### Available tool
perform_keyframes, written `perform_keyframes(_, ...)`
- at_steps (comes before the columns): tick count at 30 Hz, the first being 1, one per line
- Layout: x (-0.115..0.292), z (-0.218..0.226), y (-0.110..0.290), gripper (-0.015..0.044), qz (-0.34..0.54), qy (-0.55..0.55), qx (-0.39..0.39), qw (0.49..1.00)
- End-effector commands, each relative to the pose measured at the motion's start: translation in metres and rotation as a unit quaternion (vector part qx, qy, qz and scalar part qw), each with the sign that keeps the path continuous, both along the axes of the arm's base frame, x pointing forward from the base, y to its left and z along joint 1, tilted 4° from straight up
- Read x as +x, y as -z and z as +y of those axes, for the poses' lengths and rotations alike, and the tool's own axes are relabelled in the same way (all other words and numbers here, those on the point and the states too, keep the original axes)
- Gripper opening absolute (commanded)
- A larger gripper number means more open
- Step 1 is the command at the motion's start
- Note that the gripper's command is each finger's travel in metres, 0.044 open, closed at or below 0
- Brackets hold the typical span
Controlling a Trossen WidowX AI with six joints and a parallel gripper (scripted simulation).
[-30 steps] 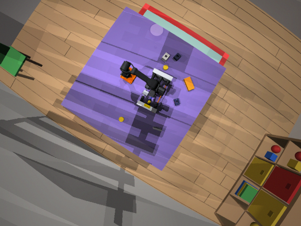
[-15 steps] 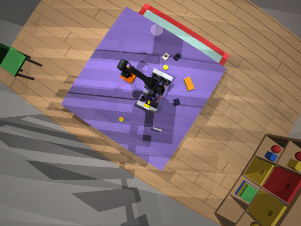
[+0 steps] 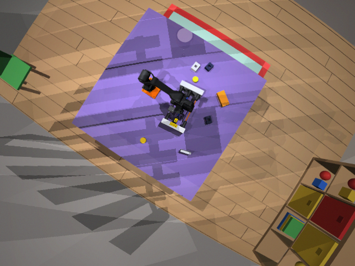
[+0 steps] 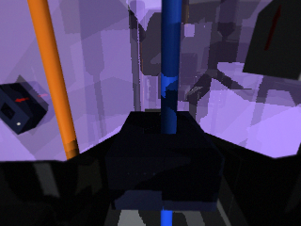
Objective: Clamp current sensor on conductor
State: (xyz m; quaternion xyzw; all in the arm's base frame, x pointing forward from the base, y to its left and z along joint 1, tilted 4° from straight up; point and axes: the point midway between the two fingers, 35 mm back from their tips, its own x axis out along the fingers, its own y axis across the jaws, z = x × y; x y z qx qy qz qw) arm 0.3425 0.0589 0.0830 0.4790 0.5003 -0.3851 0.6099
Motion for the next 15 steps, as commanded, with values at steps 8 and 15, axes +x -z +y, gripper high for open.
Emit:
perform_keyframes(8,0.0001,0.0001,-0.0005,0.0349,0.001,0.000,0.000,1.000)
perform_keyframes(15,0.0001,0.0001,-0.0005,0.0303,0.001,0.000,0.000,1.000)
